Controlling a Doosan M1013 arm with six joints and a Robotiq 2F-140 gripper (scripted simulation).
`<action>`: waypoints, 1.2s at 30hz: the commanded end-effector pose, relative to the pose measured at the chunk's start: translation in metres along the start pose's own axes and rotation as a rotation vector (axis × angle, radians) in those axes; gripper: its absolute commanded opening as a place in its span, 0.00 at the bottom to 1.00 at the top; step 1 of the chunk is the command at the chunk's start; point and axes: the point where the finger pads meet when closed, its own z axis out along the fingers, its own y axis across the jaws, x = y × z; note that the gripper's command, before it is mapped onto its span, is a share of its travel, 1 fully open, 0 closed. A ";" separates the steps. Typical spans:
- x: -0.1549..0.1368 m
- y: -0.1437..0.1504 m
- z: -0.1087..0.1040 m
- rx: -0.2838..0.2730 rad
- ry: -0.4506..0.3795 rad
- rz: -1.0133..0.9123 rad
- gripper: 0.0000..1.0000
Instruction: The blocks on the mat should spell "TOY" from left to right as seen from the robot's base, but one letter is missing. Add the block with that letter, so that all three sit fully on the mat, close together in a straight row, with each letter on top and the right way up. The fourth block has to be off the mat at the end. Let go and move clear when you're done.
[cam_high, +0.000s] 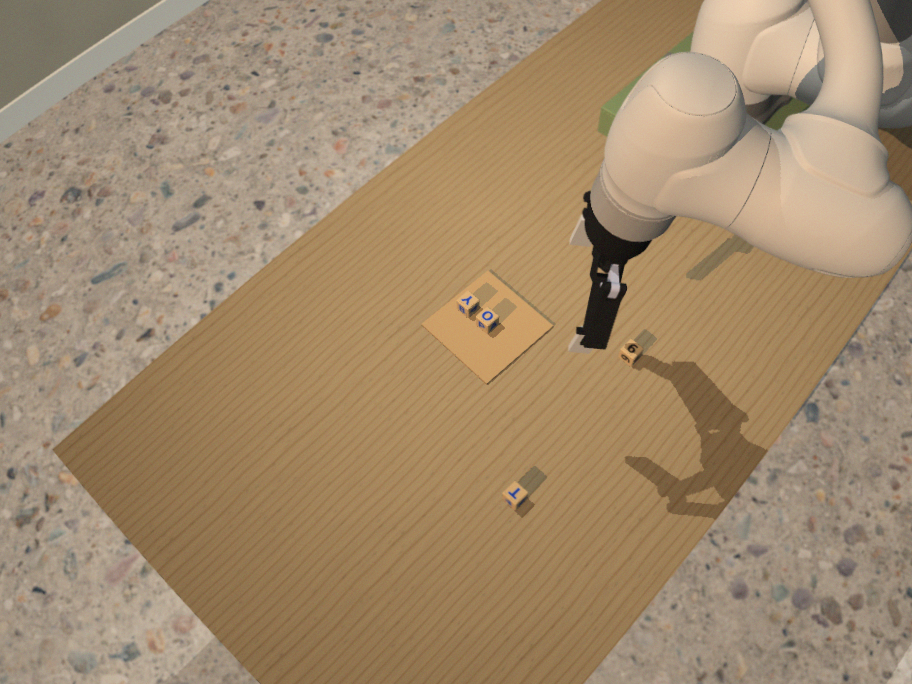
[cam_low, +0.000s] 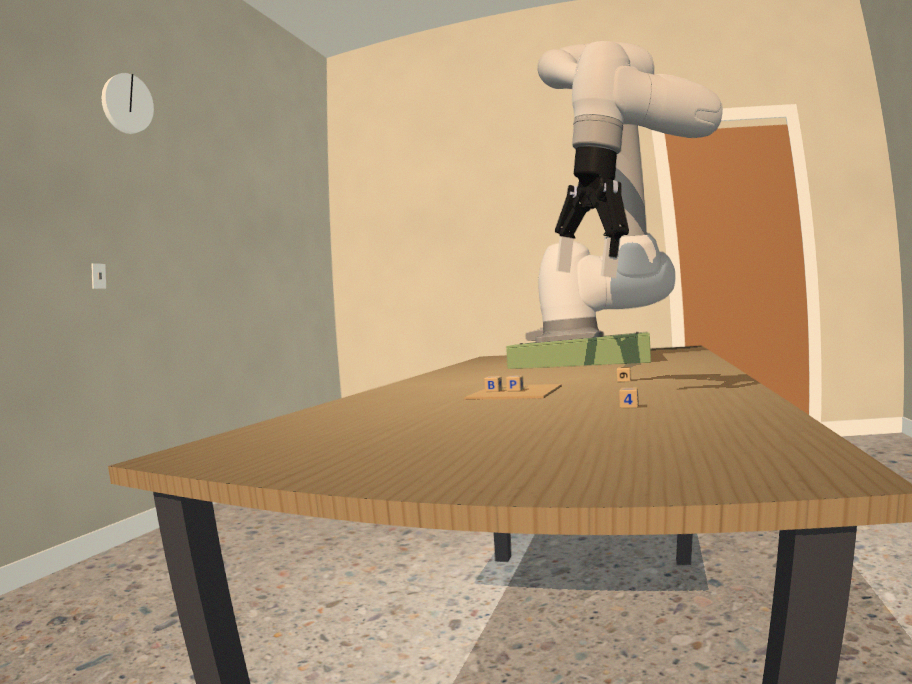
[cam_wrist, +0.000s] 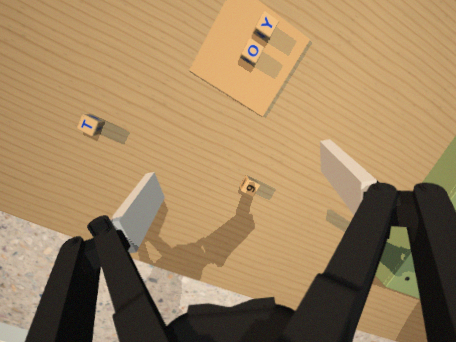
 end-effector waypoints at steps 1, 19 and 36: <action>0.023 0.001 -0.025 0.026 -0.035 -0.119 1.00; 0.099 0.027 -0.116 0.159 -0.067 -0.608 1.00; 0.140 0.046 -0.111 0.158 -0.048 -0.607 1.00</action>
